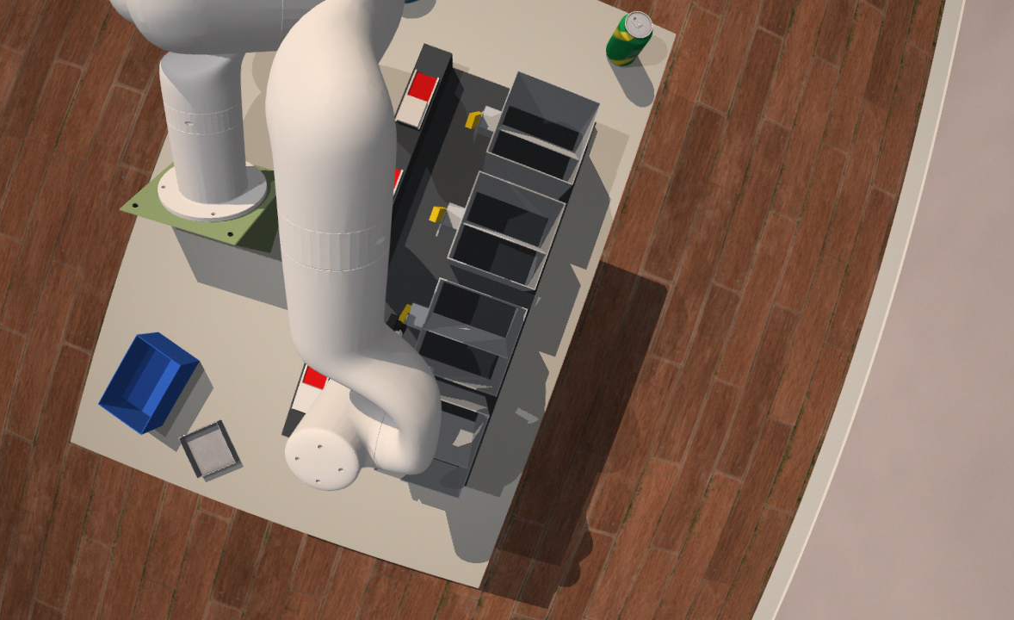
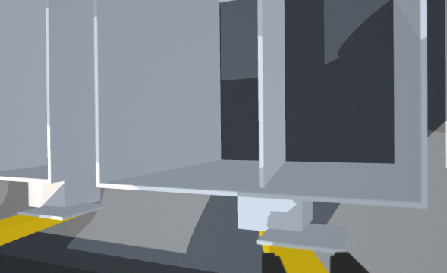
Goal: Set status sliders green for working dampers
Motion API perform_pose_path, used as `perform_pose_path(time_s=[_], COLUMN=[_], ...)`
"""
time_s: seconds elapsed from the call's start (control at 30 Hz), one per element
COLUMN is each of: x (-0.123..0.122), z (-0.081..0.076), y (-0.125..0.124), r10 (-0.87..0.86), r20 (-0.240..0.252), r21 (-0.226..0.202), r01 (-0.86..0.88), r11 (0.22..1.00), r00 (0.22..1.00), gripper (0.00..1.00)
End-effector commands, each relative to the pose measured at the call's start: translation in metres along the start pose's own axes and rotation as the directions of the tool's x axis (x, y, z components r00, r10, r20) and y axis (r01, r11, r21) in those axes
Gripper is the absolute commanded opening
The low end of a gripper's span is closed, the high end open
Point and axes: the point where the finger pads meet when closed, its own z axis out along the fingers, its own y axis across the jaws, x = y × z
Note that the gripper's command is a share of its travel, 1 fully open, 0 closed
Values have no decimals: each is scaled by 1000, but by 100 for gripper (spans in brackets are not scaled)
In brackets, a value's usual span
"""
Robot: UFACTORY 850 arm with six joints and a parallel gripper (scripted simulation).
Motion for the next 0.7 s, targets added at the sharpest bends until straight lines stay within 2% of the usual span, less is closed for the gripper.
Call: perform_pose_path(time_s=[0.0, 0.1, 0.6, 0.67], x=[1, 1, 1, 1], z=[-1, -1, 1, 1], y=[5, 6, 17, 17], r10=[-1, -1, -1, -1], r20=[0, 0, 0, 0], r21=[49, 58, 174, 174], r01=[1, 1, 1, 1], r11=[999, 998, 985, 985], r00=[1000, 1000, 1000, 1000], gripper=[19, 19, 19, 19])
